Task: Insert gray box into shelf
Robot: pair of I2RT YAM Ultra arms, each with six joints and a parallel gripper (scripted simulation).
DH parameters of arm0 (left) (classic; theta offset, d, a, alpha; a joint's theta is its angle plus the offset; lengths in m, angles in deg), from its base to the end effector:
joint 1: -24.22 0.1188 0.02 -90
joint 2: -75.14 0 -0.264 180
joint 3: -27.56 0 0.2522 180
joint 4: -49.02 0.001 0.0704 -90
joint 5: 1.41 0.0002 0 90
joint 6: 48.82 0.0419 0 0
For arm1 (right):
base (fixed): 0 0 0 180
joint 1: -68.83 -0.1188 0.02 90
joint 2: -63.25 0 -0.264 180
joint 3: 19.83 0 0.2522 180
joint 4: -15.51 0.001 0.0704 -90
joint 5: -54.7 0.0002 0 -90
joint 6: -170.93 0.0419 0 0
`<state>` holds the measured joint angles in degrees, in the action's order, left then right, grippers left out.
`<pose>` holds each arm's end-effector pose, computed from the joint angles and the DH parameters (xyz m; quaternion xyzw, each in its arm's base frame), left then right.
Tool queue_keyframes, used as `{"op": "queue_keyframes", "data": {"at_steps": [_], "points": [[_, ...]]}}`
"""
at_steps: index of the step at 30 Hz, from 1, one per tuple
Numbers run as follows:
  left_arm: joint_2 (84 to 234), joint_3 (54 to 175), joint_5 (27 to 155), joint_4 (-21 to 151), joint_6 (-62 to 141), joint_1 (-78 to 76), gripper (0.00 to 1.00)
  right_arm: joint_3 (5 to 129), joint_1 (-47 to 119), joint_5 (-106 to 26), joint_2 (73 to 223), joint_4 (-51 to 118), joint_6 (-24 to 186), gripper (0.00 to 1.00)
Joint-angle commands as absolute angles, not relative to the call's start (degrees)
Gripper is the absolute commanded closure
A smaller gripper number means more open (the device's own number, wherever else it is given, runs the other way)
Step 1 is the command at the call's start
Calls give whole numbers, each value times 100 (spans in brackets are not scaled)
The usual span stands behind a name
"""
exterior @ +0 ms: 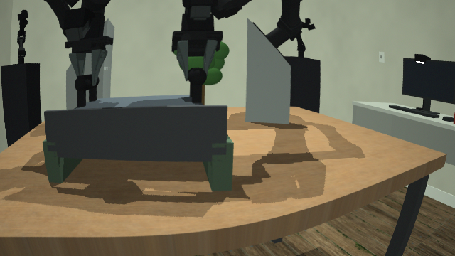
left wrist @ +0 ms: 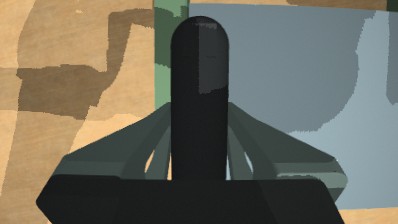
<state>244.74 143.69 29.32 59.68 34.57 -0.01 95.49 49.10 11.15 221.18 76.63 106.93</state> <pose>0.4435 -0.1590 -0.1189 0.0204 0.8541 0.4128 0.3157 0.4114 0.1163 -0.0491 0.0028 0.9136 -0.4034 0.0509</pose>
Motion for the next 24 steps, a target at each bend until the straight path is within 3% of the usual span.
{"op": "queue_keyframes", "data": {"at_steps": [1, 24], "points": [[24333, 14756, 2791, 5945, 3678, -224, 86, 9981, 4611, 1076, 21895, 7743, 10605, 86], [24462, 15479, 2866, 6310, 3883, -116, 86, 10935, 4696, 1054, 22217, 8198, 10524, 86]]}}
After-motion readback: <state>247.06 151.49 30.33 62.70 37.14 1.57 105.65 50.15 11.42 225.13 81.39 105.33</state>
